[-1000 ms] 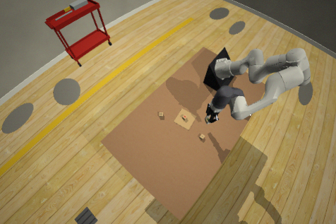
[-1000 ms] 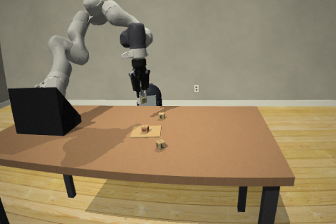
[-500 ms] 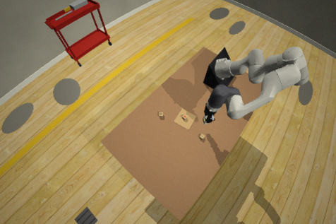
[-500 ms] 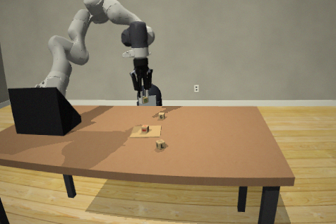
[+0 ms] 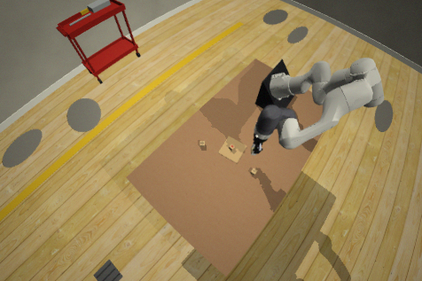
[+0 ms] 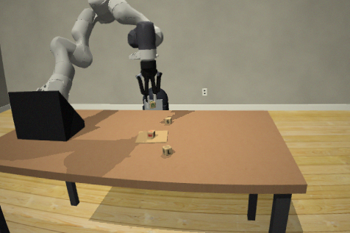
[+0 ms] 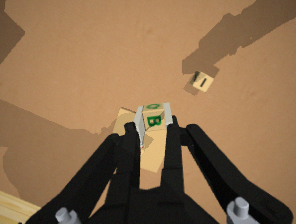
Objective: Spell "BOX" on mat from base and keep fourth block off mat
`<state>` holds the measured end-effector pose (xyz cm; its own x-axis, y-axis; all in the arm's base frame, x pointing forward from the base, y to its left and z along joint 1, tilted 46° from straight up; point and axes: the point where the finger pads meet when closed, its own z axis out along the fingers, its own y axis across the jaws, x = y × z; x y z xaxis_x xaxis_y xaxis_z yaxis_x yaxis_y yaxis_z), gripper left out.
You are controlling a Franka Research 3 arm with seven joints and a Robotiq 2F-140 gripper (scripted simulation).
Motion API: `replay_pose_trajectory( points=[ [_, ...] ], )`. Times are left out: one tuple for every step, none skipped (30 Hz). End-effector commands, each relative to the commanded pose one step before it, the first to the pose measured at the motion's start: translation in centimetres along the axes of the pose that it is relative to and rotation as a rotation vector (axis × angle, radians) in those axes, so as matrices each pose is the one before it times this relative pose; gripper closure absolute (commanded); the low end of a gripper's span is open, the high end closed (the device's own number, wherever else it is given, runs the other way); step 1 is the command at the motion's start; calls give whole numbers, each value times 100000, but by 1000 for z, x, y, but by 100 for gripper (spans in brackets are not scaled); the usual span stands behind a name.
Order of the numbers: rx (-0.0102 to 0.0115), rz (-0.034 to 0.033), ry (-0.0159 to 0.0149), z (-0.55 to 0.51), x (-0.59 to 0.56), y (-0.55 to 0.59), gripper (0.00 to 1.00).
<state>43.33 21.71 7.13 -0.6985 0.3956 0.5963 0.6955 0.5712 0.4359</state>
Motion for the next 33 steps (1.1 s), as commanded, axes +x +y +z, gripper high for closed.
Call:
replay_pose_trajectory(
  points=[
    [446, 13901, -400, -62, -775, -186, 84],
    [2, 1548, -7, -8, -207, -12, 84],
    [5, 1473, -9, -7, -198, -11, 84],
    [9, 1540, -12, -6, -209, -11, 84],
    [11, 1465, -13, -4, -200, -10, 84],
    [0, 0, 0, 0, 0, 0, 84],
    [0, 0, 0, 0, 0, 0, 84],
    [47, 4087, -51, -6, -565, -33, 84],
    [24, 1549, -24, 0, -217, -8, 84],
    [24, 1401, -25, 1, -198, -7, 84],
    [29, 1519, -30, 2, -216, -7, 84],
    [33, 1568, -34, 4, -225, -6, 84],
    [36, 1592, -37, 5, -230, -5, 84],
    [38, 1564, -40, 7, -227, -4, 84],
    [37, 1419, -39, 7, -208, -3, 84],
    [43, 1553, -46, 9, -229, -2, 84],
    [46, 1574, -51, 11, -234, -1, 84],
    [50, 1601, -55, 12, -239, 0, 84],
    [51, 1554, -57, 13, -234, 1, 84],
    [53, 1554, -61, 15, -235, 2, 84],
    [57, 1598, -67, 16, -244, 4, 84],
    [58, 1563, -69, 17, -240, 5, 84],
    [0, 0, 0, 0, 0, 0, 84],
    [0, 0, 0, 0, 0, 0, 84],
    [168, 4237, -208, 54, -659, 12, 84],
    [62, 1483, -80, 21, -233, 10, 84],
    [64, 1494, -84, 23, -236, 11, 84],
    [68, 1550, -92, 25, -247, 13, 84],
    [70, 1547, -96, 26, -248, 15, 84],
    [74, 1617, -104, 29, -260, 17, 84],
    [76, 1629, -110, 31, -264, 19, 84],
    [76, 1602, -113, 32, -261, 21, 84],
    [26, 534, -39, 11, -87, 8, 84]
  ],
)
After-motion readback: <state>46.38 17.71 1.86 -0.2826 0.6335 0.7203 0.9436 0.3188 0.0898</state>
